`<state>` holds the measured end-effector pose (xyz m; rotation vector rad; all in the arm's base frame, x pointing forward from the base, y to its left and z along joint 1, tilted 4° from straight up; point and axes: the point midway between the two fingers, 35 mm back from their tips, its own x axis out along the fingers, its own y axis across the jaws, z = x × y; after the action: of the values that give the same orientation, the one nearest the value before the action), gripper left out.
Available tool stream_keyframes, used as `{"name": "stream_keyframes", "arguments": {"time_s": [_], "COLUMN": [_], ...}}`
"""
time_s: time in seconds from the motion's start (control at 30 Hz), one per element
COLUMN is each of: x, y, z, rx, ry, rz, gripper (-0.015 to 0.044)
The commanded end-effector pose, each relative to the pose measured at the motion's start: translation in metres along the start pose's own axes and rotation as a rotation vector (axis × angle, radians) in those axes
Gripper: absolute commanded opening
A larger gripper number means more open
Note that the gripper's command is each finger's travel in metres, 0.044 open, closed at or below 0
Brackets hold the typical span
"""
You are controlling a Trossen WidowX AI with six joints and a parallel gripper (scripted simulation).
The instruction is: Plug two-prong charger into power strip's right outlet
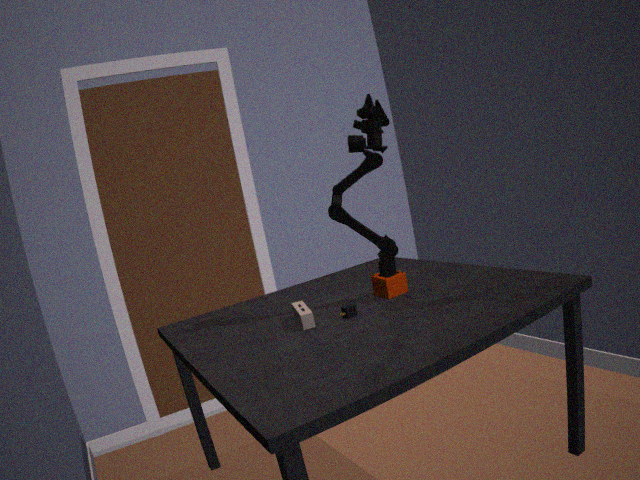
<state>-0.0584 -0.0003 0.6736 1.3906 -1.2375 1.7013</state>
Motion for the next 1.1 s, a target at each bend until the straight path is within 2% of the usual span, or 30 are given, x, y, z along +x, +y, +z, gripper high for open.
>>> {"name": "stream_keyframes", "arguments": {"time_s": [0.0,0.03,0.53,1.07], "x": [0.0,0.0,-0.012,-0.045], "y": [0.0,0.001,0.02,0.014], "z": [-0.001,-0.003,-0.082,-0.166], "rx": [-0.001,-0.004,-0.085,-0.167], "ry": [0.003,0.011,0.261,0.549], "rz": [0.001,0.004,0.069,0.088], "gripper": [0.0426,0.044,0.044,0.044]}}
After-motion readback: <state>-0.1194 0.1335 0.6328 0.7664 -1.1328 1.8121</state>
